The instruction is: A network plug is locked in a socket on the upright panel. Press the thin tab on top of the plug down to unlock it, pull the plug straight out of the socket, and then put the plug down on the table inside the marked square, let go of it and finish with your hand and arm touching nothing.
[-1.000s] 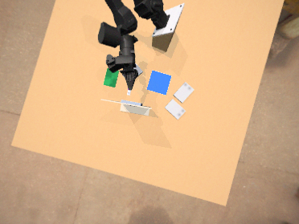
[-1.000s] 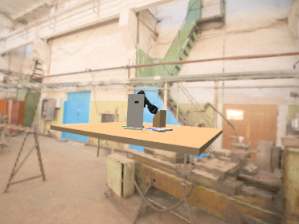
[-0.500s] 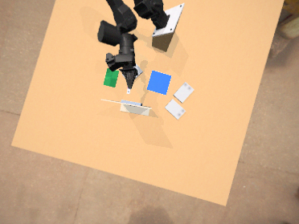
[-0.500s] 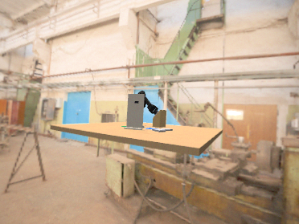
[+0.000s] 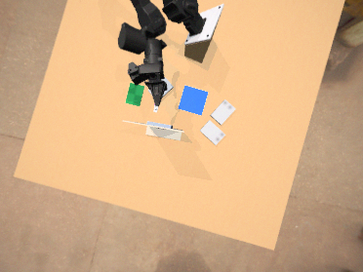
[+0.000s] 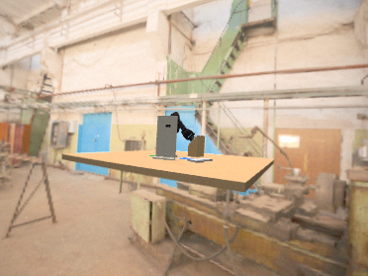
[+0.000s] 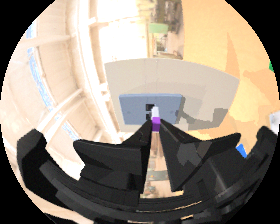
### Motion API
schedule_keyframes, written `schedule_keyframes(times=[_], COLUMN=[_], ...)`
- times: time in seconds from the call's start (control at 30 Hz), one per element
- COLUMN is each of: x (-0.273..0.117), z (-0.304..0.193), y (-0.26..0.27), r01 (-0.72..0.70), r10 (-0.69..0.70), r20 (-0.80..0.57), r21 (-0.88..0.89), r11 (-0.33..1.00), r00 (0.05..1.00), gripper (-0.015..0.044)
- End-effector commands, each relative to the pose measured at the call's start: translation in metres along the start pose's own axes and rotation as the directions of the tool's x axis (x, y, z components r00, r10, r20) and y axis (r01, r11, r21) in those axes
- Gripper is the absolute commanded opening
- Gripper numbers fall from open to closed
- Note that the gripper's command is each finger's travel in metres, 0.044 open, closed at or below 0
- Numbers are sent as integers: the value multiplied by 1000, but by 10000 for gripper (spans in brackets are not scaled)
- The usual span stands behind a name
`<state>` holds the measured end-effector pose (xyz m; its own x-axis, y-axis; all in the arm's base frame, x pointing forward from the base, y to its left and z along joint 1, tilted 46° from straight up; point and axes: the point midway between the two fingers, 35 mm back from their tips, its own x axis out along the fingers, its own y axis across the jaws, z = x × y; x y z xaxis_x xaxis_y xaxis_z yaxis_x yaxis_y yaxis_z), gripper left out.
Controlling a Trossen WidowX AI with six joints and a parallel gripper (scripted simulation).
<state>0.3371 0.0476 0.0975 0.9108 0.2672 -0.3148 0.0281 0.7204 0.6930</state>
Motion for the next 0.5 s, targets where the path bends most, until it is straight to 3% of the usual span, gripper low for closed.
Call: schedule_keyframes(times=[0.0,0.47], x=[-3,-8], z=[-2,-2], y=[-1,-1], r01=[0,0], r10=[0,0], r20=[-8,-8], r21=[-2,-2], r11=[1000,1000], r00=[1000,1000], gripper=[0,0])
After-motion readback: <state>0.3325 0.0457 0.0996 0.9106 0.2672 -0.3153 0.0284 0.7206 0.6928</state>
